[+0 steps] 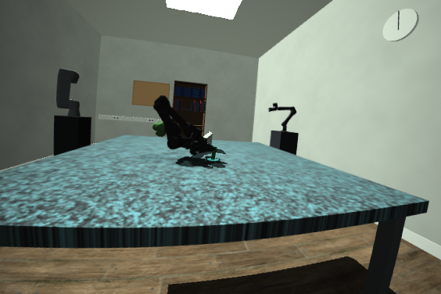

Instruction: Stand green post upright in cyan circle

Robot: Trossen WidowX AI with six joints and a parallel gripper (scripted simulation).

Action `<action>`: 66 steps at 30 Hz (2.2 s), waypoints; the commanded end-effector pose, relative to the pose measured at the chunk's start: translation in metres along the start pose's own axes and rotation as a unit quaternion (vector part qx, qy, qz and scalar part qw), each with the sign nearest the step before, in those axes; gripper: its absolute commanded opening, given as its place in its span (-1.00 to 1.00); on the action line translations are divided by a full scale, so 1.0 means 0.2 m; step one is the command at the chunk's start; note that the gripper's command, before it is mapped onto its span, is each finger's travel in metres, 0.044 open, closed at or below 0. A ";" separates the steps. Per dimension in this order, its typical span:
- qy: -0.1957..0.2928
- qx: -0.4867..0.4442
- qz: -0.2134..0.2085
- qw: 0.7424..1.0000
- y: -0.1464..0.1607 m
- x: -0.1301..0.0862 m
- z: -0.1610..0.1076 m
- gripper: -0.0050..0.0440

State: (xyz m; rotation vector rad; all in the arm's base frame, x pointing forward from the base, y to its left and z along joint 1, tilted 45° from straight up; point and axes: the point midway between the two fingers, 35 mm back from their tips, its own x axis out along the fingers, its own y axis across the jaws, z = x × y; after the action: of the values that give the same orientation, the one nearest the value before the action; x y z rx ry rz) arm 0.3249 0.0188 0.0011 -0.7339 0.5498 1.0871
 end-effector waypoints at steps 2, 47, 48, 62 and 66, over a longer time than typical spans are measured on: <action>-0.002 -0.009 -0.007 1.000 -0.03 -0.01 0.02 -0.02; 0.164 0.074 0.059 0.982 -0.03 0.05 0.46 0.84; 0.183 0.080 0.064 0.978 -0.03 0.06 0.46 0.84; 0.444 0.096 0.073 0.888 0.02 0.11 0.52 0.84; 0.511 0.077 0.052 0.855 0.02 0.10 0.57 0.84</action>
State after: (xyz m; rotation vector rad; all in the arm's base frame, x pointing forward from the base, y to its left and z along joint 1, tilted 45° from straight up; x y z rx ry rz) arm 0.3299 0.1113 0.0497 -1.0579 1.5083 0.7456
